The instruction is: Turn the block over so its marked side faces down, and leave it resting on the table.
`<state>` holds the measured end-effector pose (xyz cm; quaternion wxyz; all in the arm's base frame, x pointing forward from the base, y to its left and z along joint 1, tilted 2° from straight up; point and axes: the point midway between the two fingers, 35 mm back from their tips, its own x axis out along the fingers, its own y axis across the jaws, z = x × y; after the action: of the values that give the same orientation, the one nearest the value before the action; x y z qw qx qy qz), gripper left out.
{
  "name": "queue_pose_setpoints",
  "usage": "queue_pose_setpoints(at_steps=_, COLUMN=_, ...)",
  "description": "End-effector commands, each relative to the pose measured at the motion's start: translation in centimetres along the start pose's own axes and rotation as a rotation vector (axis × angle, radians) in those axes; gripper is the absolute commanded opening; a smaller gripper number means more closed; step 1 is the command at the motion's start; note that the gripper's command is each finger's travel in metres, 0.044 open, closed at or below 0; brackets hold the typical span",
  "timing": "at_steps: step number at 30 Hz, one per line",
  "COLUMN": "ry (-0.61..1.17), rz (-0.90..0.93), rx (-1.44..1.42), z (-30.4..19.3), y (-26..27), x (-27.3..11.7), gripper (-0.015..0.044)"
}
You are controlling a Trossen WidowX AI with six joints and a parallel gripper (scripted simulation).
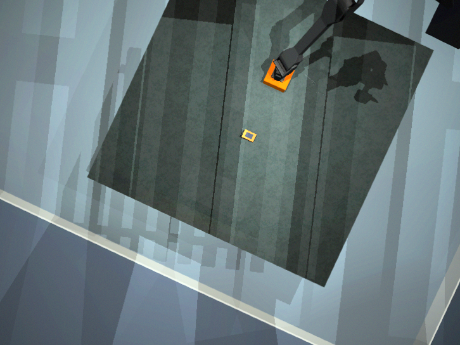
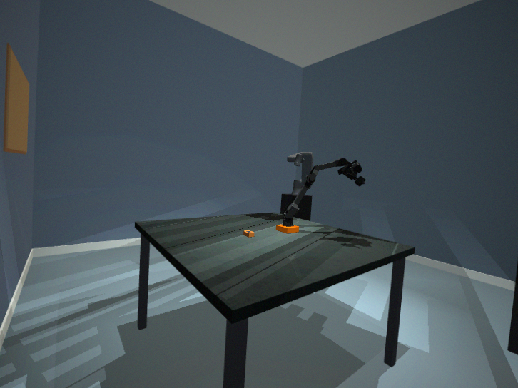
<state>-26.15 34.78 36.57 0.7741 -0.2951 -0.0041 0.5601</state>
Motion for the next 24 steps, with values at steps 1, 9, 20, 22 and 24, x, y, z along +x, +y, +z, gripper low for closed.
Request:
queue_pose_setpoints(at_steps=1, ry=0.006, rz=-0.001, rx=0.002, z=-0.1, y=-0.1, x=0.2, gripper=0.0426)
queue_pose_setpoints(at_steps=9, ry=0.245, rz=-0.075, rx=0.069, z=-4.0, y=-4.7, x=10.4, gripper=0.044)
queue_pose_setpoints(at_steps=20, ry=0.578, rz=-0.22, rx=0.14, z=-13.0, y=-16.0, x=20.7, gripper=0.044)
queue_pose_setpoints(at_steps=22, ry=0.611, rz=-0.245, rx=0.109, z=-14.2, y=-18.1, x=21.2, gripper=0.044)
queue_pose_setpoints(at_steps=24, ry=0.667, rz=-0.265, rx=0.127, z=-16.1, y=-20.3, x=22.1, gripper=0.044)
